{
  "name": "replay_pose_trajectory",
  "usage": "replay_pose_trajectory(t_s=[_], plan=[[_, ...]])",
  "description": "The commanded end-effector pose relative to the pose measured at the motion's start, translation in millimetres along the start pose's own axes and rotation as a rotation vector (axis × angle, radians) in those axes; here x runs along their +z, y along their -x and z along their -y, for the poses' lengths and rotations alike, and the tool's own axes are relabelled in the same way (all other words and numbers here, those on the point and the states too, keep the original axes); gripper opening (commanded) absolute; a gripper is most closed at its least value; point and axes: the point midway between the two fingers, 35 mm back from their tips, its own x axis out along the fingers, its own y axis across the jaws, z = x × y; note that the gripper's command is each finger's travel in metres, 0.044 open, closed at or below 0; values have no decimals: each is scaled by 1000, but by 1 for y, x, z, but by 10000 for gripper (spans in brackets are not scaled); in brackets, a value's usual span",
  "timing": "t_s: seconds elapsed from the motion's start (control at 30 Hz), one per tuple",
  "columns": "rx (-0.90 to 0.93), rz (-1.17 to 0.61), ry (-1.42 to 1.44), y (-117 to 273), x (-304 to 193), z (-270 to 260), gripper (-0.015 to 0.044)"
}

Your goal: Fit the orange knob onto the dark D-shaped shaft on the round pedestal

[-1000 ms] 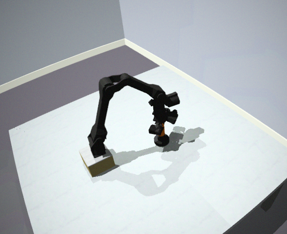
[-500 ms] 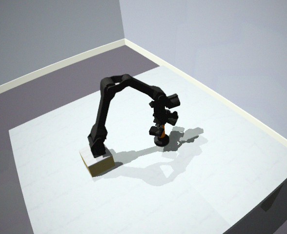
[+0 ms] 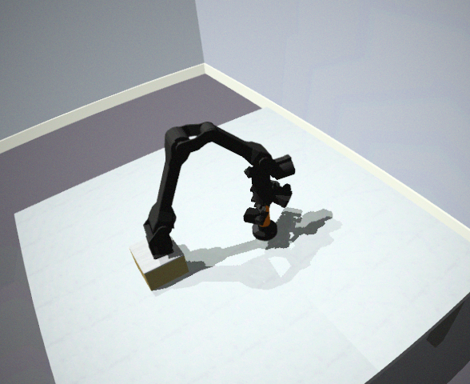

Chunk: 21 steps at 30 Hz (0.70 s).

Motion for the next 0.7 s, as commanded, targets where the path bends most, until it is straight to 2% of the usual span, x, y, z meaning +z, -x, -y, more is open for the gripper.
replay_pose_trajectory(t_s=[0.0,0.4,0.67], plan=[[0,0,4,0,0,0,131],[0,0,4,0,0,0,440],[0,0,4,0,0,0,440]])
